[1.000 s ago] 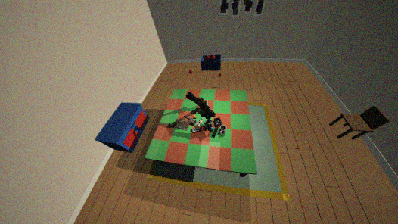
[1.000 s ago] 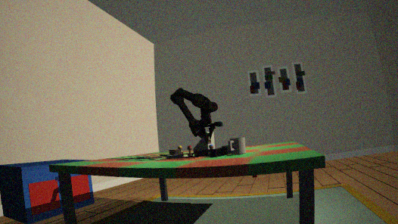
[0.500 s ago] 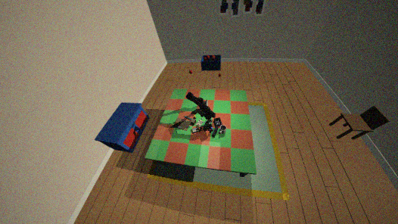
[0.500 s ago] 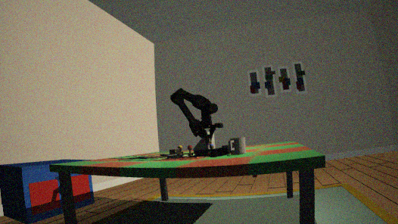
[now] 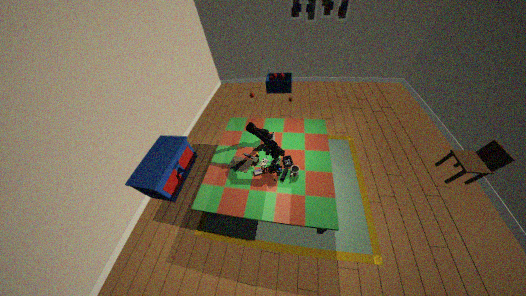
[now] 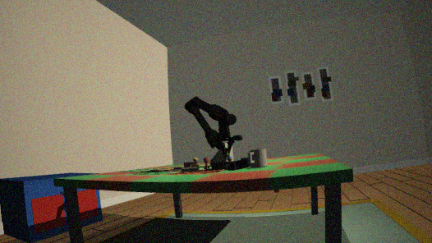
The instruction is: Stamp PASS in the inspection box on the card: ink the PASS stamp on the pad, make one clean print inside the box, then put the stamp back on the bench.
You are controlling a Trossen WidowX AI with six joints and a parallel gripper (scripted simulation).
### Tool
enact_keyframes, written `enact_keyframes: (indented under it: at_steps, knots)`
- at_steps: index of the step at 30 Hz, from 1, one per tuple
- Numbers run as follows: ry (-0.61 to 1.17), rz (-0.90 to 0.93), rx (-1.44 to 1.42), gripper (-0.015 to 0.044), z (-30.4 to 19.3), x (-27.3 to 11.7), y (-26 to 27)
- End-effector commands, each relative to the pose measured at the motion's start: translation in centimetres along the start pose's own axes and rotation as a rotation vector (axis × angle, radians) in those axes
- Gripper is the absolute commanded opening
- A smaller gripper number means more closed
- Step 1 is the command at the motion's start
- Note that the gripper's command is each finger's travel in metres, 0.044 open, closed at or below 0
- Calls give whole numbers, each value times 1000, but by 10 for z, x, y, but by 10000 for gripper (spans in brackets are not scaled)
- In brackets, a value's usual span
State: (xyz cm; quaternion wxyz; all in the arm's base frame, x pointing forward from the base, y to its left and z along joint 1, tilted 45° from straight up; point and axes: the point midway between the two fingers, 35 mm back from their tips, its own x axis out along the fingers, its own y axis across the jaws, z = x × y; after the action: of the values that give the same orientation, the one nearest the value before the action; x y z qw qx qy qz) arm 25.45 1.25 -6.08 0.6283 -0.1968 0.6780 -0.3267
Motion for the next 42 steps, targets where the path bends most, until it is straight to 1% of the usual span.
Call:
enact_keyframes:
  at_steps: [1,42]
  knots:
    - [-1,-5,-7,0,0,4,-1]
    - [0,-7,-2,0,-2,30,-2]
